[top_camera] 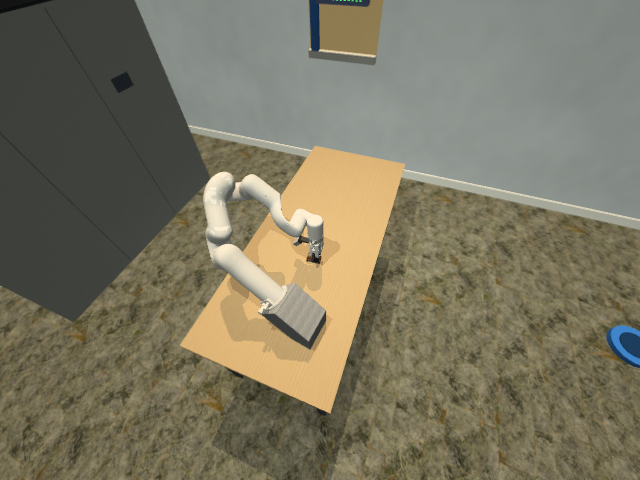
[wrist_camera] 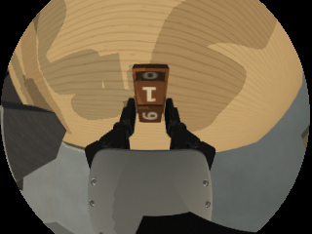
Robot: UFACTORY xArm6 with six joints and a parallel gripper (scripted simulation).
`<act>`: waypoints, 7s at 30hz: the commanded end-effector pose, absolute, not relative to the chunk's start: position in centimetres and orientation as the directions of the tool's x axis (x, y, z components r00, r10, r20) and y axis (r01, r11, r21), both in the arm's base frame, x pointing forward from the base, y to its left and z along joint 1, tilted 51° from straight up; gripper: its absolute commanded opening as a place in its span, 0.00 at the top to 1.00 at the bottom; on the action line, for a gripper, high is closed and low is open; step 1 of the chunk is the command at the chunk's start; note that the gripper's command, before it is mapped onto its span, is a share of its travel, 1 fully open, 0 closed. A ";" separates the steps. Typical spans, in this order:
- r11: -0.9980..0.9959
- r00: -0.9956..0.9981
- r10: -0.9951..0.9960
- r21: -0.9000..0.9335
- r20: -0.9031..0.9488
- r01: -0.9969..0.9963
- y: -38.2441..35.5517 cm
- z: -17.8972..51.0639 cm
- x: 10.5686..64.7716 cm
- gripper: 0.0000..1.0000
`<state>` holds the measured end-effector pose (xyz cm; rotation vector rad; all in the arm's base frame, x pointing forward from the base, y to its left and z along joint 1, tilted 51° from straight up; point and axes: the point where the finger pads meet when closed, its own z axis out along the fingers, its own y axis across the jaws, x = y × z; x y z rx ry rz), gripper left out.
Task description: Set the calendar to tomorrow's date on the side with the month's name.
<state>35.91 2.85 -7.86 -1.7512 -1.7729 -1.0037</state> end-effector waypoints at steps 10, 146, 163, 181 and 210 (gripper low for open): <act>-0.073 -0.092 0.653 0.183 0.751 0.980 2.8 -7.8 36.0 0.53; 0.627 -0.860 -0.197 0.614 -0.471 -0.479 -4.7 -1.4 34.1 0.73; 0.416 -0.454 -0.510 0.253 -0.731 -0.873 -4.7 -1.4 34.1 0.73; 0.098 0.053 -0.650 -0.154 -0.758 -0.983 -4.7 -1.4 34.0 0.73; 0.073 0.092 -0.653 -0.183 -0.751 -0.980 -4.3 -1.7 34.1 0.73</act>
